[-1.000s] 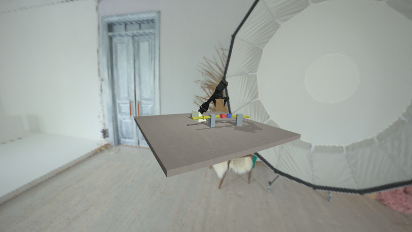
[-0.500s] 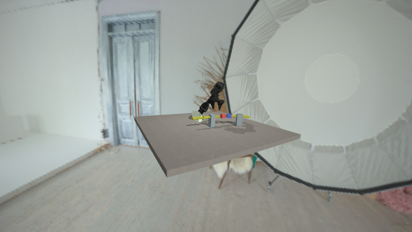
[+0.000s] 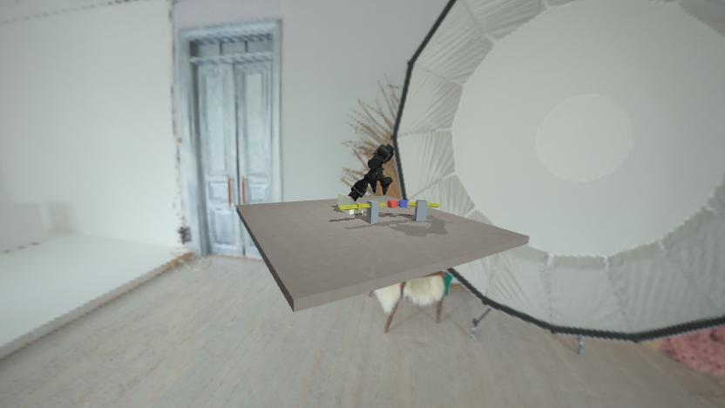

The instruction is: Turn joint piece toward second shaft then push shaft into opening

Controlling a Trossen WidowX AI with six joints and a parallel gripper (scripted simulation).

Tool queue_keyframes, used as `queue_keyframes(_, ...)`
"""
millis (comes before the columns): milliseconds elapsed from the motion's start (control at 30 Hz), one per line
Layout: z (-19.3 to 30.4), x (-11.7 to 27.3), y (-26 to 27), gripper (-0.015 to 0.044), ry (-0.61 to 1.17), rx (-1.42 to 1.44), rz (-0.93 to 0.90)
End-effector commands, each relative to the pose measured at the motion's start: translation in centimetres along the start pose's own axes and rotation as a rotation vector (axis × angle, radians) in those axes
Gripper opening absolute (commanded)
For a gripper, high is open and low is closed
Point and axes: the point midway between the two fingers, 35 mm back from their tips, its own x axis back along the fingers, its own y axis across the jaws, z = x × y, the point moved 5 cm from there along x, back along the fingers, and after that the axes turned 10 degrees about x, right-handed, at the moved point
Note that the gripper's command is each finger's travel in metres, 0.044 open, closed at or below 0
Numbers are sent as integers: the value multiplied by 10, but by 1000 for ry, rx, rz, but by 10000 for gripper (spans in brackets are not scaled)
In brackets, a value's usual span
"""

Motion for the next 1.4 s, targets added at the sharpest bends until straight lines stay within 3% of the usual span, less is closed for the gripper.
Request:
queue_keyframes(0, -9, 3, 1, 440, -6, 67, -1)
queue_keyframes(1367, -199, 36, -38, 440, -98, 1453, 150)
